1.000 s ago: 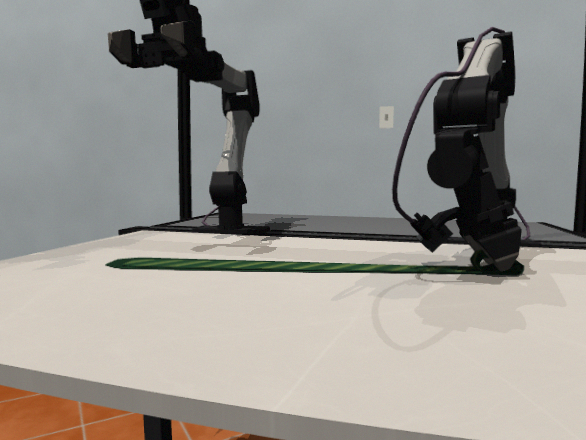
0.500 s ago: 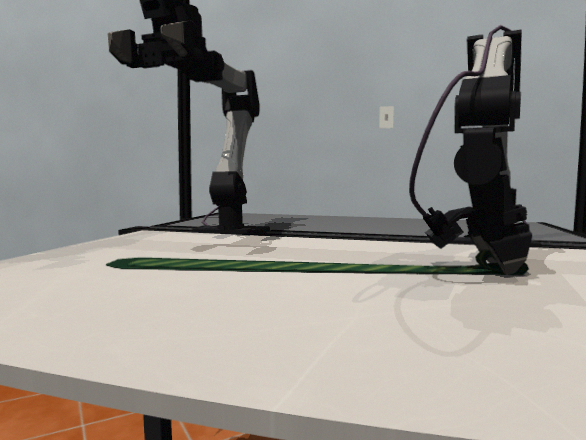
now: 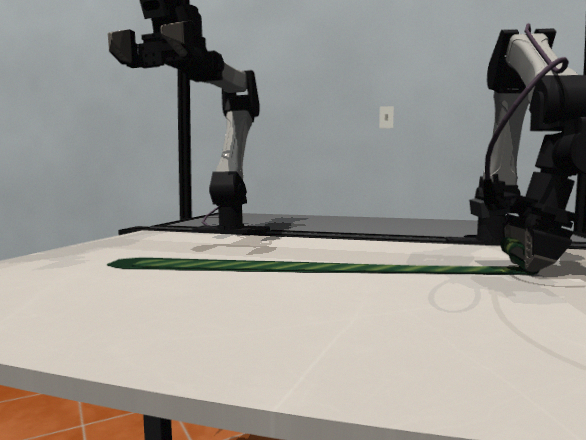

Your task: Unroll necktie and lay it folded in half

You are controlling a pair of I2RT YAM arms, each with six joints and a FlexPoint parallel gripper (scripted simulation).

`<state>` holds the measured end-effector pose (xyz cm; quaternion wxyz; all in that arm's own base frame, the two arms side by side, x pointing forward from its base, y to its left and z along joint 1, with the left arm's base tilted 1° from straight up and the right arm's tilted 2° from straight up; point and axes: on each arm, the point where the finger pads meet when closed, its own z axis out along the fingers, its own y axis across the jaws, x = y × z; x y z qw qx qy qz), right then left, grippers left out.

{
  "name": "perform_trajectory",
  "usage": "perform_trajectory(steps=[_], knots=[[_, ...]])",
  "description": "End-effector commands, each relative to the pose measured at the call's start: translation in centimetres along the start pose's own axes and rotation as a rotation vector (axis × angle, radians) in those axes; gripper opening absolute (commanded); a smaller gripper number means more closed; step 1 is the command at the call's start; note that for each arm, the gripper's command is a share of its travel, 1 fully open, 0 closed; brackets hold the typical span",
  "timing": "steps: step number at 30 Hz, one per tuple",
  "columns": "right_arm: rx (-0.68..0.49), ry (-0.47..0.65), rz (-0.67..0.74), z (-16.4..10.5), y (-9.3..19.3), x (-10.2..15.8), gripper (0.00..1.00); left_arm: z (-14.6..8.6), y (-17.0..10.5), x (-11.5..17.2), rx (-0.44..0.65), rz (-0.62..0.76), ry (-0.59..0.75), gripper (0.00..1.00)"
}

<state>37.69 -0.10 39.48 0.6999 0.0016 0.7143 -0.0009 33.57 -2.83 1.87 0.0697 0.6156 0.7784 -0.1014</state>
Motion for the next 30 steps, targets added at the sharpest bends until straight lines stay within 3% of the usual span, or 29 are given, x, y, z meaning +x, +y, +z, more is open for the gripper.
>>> perform_trajectory(steps=[1, 13, 22, 30], knots=[[0.000, 0.000, 0.000, 0.0, 0.0, 0.0, 1.00, -0.5, 0.5, -1.6, -0.028, 0.075, -0.235, 0.41], [0.000, 0.000, 0.000, 0.0, 0.0, 0.0, 1.00, -1.5, 0.6, -0.4, -0.012, 0.081, -0.673, 0.41], [0.000, 0.000, 0.000, 0.0, 0.0, 0.0, 1.00, -1.7, 0.6, -0.1, -0.008, 0.081, -0.763, 0.41], [0.000, 0.000, 0.000, 0.0, 0.0, 0.0, 1.00, -1.7, 0.6, -0.1, -0.008, 0.081, -0.763, 0.61]])
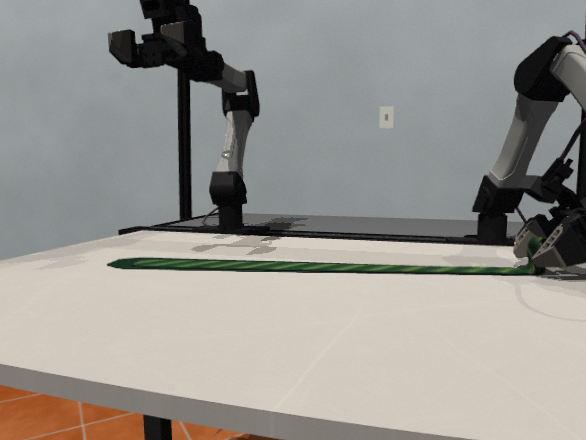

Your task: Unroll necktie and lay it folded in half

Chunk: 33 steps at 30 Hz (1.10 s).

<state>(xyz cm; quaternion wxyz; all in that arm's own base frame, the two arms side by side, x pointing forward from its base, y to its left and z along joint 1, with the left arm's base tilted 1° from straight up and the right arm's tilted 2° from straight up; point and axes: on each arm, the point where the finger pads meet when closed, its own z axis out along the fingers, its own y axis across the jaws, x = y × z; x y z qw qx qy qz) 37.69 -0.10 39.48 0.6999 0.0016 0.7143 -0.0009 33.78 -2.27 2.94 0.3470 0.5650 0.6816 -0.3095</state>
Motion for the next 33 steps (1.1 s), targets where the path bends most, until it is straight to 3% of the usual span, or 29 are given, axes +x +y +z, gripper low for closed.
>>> perform_trajectory(steps=[1, 6, 33], knots=[[0.000, 0.000, 0.000, 0.0, 0.0, 0.0, 1.00, -0.2, 0.3, -0.6, 0.000, 0.012, -0.035, 0.61], [0.000, 0.000, 0.000, 0.0, 0.0, 0.0, 1.00, -0.2, 0.3, -0.6, 0.000, 0.012, -0.035, 0.71], [0.000, 0.000, 0.000, 0.0, 0.0, 0.0, 1.00, -2.6, 0.3, -4.2, 0.000, 0.012, -0.035, 0.71]])
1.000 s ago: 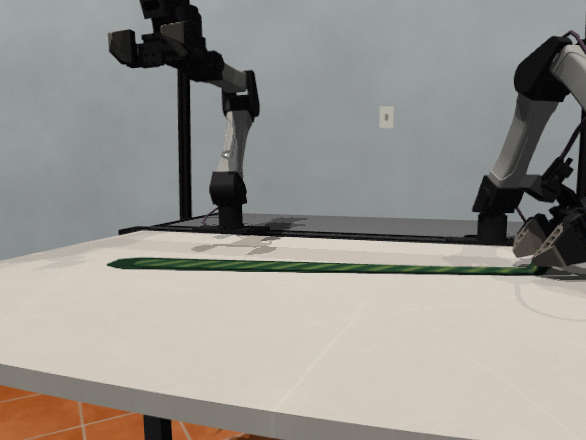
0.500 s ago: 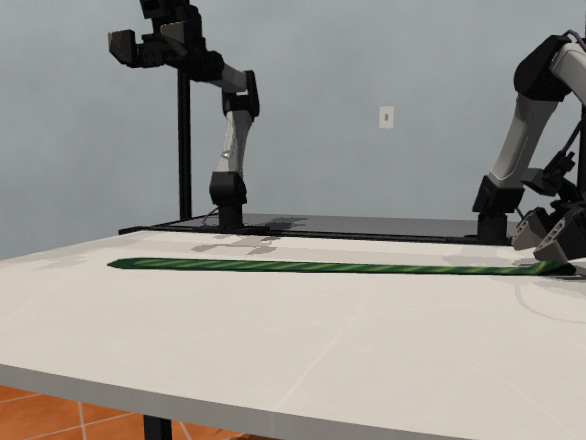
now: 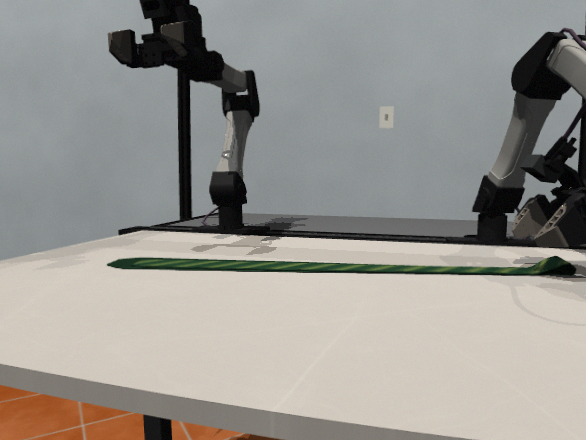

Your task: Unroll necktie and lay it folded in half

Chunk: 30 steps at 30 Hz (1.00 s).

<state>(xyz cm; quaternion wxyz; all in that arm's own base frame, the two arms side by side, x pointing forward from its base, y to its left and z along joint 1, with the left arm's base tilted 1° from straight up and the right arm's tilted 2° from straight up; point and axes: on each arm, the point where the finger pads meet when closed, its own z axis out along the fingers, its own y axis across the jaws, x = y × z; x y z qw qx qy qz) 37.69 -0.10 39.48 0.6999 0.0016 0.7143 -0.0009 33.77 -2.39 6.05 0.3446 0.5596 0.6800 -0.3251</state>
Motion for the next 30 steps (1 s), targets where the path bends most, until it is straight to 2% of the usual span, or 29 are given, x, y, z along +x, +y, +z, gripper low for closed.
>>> perform_trajectory(steps=[1, 30], knots=[[0.000, 0.000, 0.000, 0.0, 0.0, 0.0, 1.00, -1.0, 0.4, -1.7, -0.020, 0.031, -0.016, 0.71], [0.000, 0.000, 0.000, 0.0, 0.0, 0.0, 1.00, -3.0, 0.2, -4.8, -0.020, 0.031, -0.016, 0.71]])
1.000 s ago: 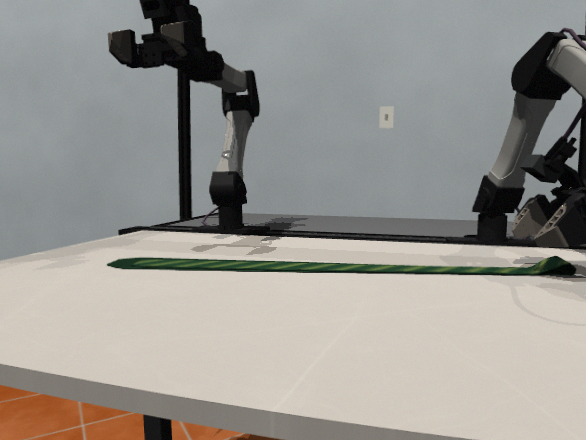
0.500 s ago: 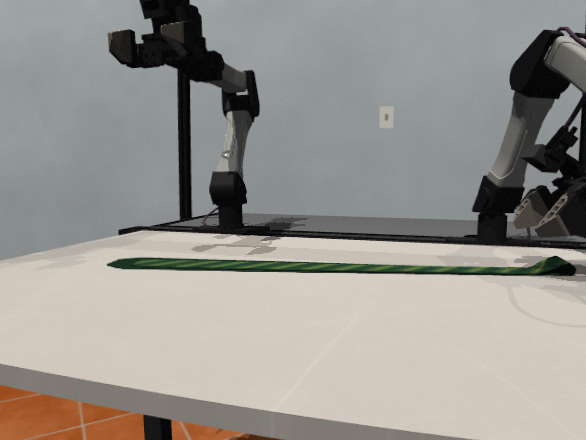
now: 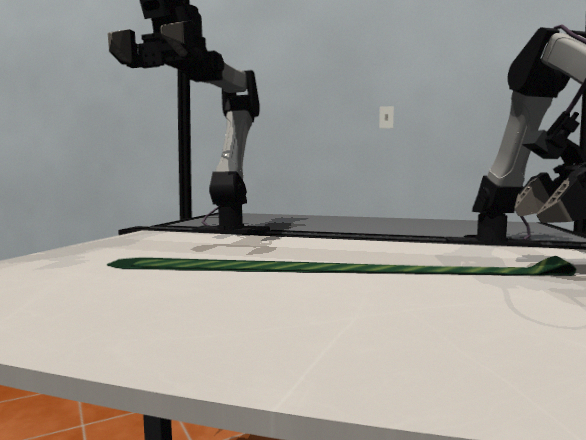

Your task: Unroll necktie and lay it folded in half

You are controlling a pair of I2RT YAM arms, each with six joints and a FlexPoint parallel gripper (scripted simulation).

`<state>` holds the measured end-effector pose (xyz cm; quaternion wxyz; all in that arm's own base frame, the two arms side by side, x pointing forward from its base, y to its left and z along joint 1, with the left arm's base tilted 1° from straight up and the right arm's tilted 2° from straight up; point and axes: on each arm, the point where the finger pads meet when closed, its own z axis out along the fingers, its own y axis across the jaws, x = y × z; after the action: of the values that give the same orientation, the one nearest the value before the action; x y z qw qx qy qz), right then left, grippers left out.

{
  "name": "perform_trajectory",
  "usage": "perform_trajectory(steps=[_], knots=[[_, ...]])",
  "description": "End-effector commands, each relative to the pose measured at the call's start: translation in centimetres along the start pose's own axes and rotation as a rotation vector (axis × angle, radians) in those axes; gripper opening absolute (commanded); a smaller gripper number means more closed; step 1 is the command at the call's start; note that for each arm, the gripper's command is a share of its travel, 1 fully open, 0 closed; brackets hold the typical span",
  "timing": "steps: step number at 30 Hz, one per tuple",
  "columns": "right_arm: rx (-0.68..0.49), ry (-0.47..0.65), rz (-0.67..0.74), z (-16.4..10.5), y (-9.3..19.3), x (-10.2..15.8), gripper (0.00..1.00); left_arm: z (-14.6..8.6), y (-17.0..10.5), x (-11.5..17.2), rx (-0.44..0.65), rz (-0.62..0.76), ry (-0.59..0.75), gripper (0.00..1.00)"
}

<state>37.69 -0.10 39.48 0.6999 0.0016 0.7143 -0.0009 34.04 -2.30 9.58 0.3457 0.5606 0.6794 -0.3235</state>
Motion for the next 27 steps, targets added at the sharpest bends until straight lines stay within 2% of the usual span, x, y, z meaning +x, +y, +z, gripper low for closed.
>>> perform_trajectory(steps=[1, 16, 27], knots=[[0.000, 0.000, 0.000, 0.0, 0.0, 0.0, 1.00, -1.1, 0.2, -1.9, -0.018, 0.027, -0.017, 0.71], [0.000, 0.000, 0.000, 0.0, 0.0, 0.0, 1.00, -1.5, 0.1, -2.6, -0.020, 0.026, -0.017, 0.72], [0.000, 0.000, 0.000, 0.0, 0.0, 0.0, 1.00, -2.2, 0.2, -3.5, -0.074, 0.010, -0.037, 0.74]])
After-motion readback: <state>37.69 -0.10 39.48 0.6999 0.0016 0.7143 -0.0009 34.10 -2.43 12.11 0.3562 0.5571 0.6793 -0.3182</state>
